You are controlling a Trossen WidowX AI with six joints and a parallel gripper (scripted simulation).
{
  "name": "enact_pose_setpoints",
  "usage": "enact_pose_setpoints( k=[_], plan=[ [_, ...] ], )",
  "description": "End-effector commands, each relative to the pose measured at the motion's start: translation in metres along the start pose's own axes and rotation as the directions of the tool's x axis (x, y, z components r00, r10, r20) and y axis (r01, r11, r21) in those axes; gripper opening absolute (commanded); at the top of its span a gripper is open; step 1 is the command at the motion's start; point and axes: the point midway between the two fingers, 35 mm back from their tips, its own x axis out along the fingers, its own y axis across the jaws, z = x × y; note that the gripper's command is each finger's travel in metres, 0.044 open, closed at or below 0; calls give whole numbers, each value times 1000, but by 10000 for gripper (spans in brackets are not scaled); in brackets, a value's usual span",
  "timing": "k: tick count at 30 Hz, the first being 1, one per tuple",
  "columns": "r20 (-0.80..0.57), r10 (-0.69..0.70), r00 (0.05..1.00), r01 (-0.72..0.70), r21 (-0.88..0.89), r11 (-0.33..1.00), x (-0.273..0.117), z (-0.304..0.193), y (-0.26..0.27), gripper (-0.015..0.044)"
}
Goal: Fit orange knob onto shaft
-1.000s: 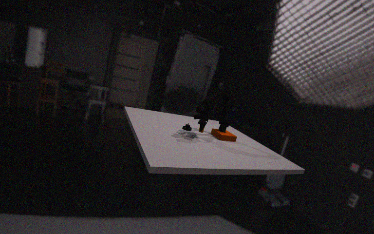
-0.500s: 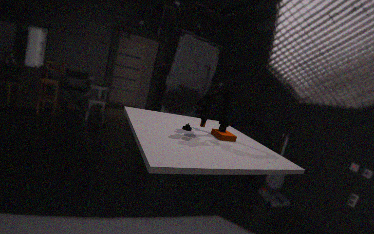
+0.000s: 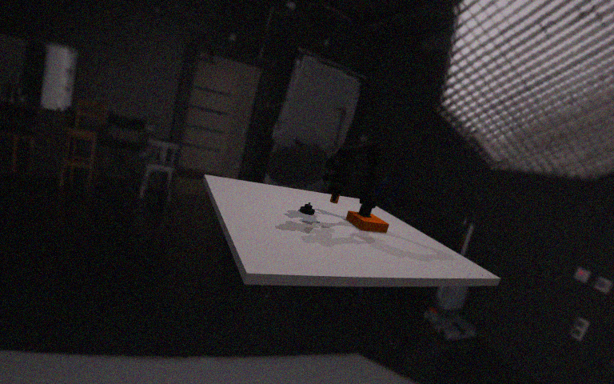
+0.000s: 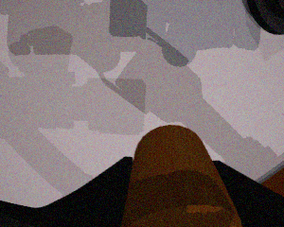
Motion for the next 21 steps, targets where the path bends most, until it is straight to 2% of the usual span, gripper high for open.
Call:
enact_pose_setpoints(
  k=[1, 21],
  plan=[
    [8, 10, 1000, -10, 2, 1000, -3, 7, -3, 0],
    [14, 6, 1000, -6, 2, 1000, 11, 58, -36, 0]
  ],
)
